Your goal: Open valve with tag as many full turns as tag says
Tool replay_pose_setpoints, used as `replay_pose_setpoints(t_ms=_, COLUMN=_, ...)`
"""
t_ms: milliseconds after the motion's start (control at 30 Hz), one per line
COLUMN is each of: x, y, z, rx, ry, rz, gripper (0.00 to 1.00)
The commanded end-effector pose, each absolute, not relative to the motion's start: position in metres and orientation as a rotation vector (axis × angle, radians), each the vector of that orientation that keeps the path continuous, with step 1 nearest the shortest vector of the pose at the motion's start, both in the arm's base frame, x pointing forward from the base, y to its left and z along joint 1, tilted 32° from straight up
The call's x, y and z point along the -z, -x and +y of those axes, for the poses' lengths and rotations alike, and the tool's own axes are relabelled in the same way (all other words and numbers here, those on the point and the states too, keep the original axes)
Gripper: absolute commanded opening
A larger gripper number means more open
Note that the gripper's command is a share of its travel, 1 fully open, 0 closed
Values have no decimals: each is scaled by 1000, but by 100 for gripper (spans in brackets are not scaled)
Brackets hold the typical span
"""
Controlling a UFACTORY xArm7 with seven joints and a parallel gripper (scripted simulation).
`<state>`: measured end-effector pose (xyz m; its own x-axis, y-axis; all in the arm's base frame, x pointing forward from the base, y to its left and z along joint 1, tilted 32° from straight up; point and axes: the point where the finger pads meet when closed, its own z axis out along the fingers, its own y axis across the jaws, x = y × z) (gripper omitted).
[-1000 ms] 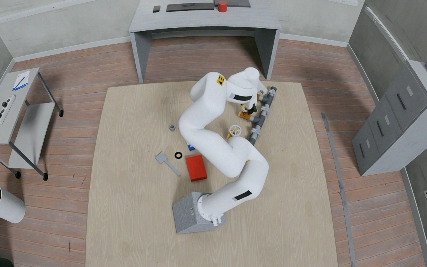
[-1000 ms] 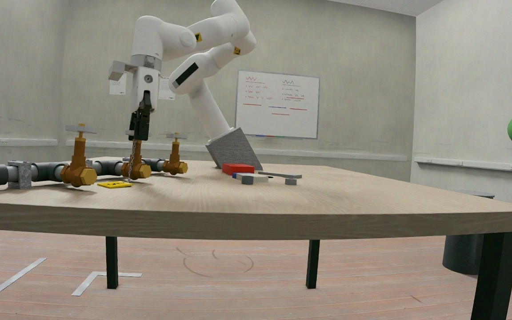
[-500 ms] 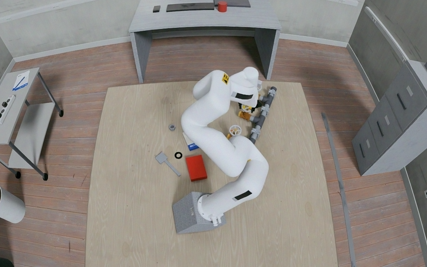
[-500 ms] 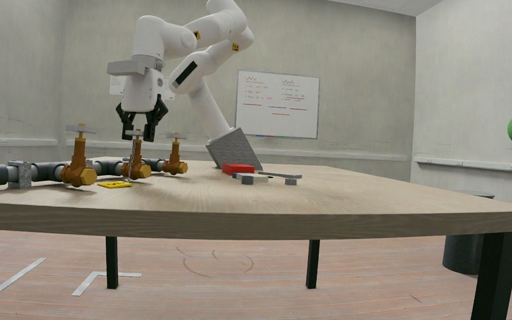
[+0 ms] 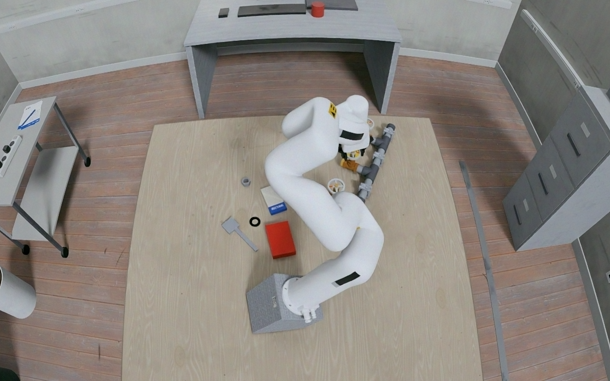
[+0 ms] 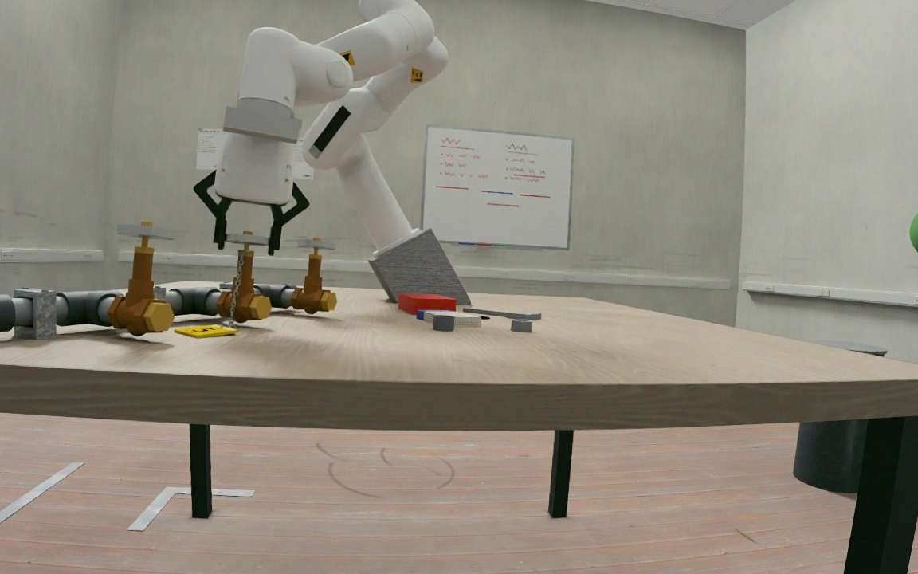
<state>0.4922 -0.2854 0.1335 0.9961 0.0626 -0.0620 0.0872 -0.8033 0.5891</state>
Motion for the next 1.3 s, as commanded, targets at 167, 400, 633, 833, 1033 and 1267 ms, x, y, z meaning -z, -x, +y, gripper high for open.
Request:
replay_pose_setpoints(t_ms=167, x=-136, y=-495, z=-284, rx=220, ry=-2421, rz=732, gripper=0)
replay_pose_setpoints(t_ms=400, x=-136, y=-495, z=-284, rx=351, ry=-2281, rz=1151, gripper=0)
replay_pose_setpoints(t_ms=633, x=-136, y=-495, z=-284, rx=441, ry=-2115, rz=1499, gripper=0)
replay_pose_setpoints(t_ms=833, x=-136, y=-495, z=-284, rx=465, ry=-2071, rz=1572, gripper=0)
replay_pose_setpoints(t_ms=1033, x=-136, y=-495, z=-284, rx=469, ry=-2063, rz=1584, gripper=0)
replay_pose_setpoints(t_ms=1267, x=-136, y=-495, z=-284, rx=469, ry=-2063, rz=1584, gripper=100)
